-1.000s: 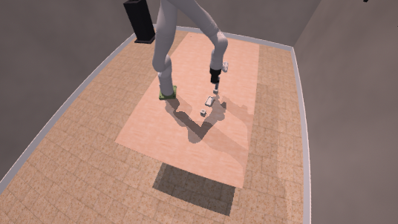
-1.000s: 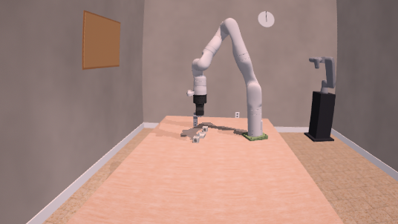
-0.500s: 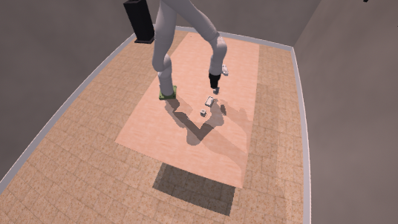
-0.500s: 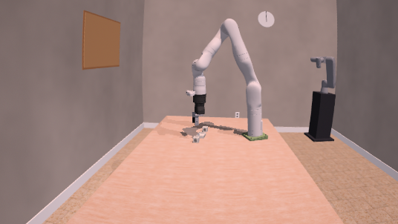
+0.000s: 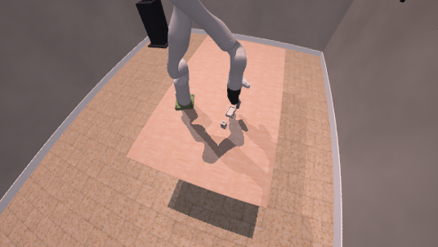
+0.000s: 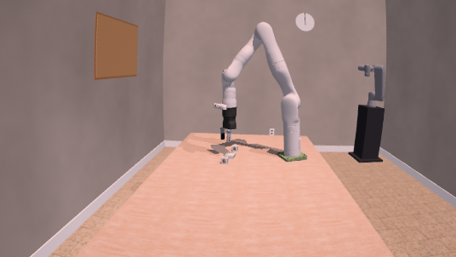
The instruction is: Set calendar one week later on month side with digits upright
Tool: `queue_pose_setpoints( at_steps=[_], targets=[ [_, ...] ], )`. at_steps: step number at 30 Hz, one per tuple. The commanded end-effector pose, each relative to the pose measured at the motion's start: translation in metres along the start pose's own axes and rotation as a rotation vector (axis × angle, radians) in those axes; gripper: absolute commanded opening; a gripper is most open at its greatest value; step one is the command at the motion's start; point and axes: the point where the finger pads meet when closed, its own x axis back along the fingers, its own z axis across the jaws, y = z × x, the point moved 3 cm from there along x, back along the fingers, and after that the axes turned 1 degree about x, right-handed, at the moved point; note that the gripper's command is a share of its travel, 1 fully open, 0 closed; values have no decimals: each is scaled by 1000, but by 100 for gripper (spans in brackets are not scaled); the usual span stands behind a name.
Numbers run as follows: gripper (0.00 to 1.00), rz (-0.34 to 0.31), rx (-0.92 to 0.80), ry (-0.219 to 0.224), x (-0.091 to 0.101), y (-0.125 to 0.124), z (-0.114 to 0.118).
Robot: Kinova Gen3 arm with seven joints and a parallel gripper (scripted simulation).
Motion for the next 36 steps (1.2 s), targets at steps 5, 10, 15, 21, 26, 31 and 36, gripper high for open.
queue_pose_setpoints(
  at_steps=[5, 10, 15, 21, 26, 31, 36],
  targets=[
    [100, 0, 127, 1, -1, 26, 20],
    [100, 2, 226, 1, -1, 38, 27],
    [100, 4, 319, 1, -2, 51, 34],
    [100, 7, 442, 3, -2, 68, 41],
    [100, 9, 528, 5, -2, 80, 46],
    [100, 10, 571, 7, -2, 87, 48],
    [100, 12, 629, 9, -2, 96, 51]
  ],
)
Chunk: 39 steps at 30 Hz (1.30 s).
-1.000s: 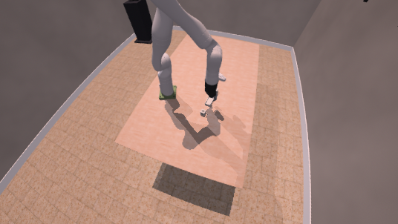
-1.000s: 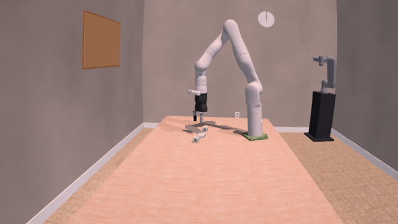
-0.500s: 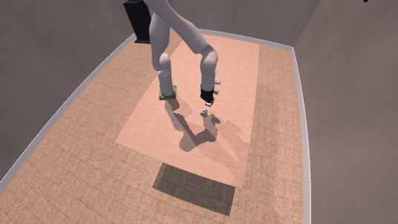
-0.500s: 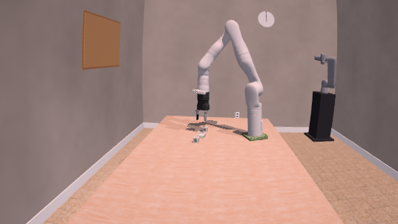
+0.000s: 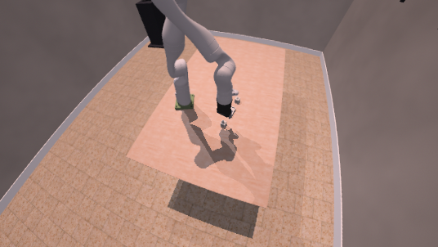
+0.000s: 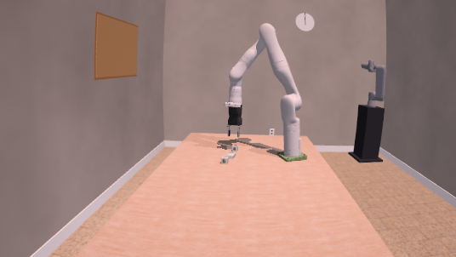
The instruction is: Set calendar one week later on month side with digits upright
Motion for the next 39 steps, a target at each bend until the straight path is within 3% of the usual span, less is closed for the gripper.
queue_pose_setpoints(
  at_steps=[1, 23, 24, 39],
  targets=[
    [100, -1, 4, 2, 1, 8, -1],
    [100, 0, 71, 5, 1, 18, -5],
    [90, 0, 71, 5, 1, 18, -5],
    [90, 0, 71, 5, 1, 18, -5]
  ],
)
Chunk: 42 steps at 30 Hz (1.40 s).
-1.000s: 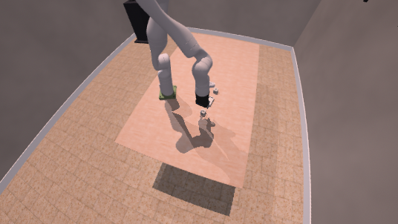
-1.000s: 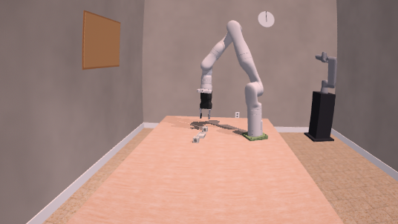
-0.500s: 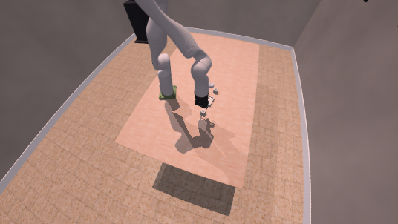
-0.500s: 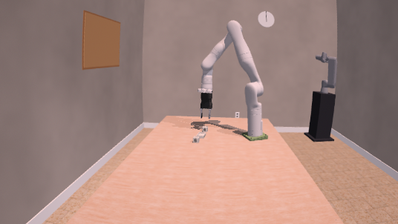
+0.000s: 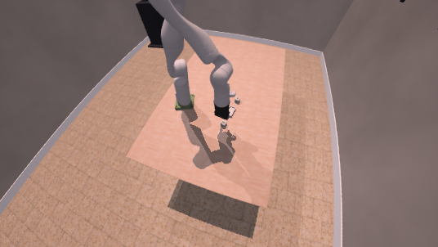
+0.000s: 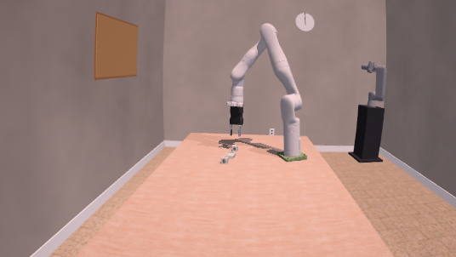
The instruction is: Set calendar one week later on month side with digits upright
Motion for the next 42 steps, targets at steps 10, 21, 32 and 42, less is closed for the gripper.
queue_pose_setpoints(
  at_steps=[10, 21, 32, 42],
  targets=[
    [90, -1, 0, 1, 0, 0, 0],
    [90, -1, 0, 1, 0, 0, 0],
    [90, 0, 1, 0, -3, 0, 0],
    [90, 0, 1, 0, -11, 0, 0]
  ],
)
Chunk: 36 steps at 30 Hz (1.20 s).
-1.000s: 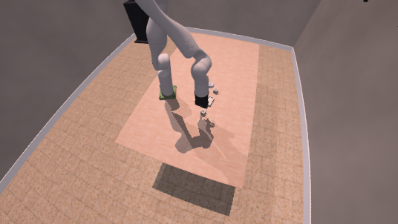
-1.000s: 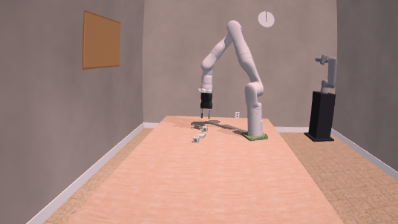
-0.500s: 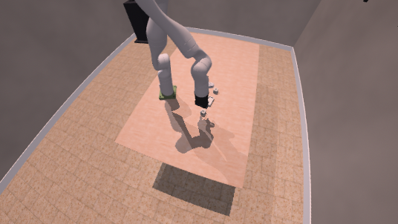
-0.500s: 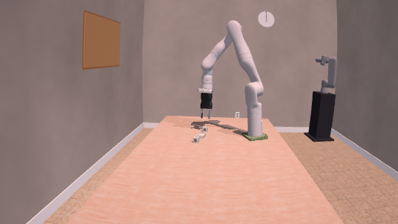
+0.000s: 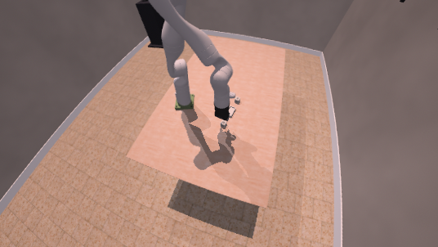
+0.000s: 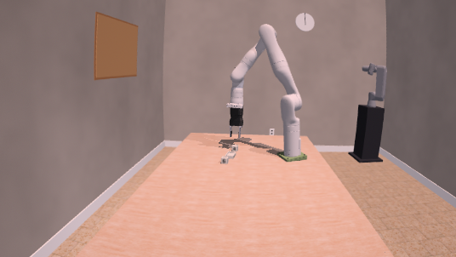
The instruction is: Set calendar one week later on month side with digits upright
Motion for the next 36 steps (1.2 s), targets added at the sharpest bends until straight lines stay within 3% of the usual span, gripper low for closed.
queue_pose_setpoints(
  at_steps=[1, 36],
  targets=[
    [90, 3, 2, -4, -4, -1, -1],
    [90, 3, 2, -4, -41, 0, -1]
  ],
)
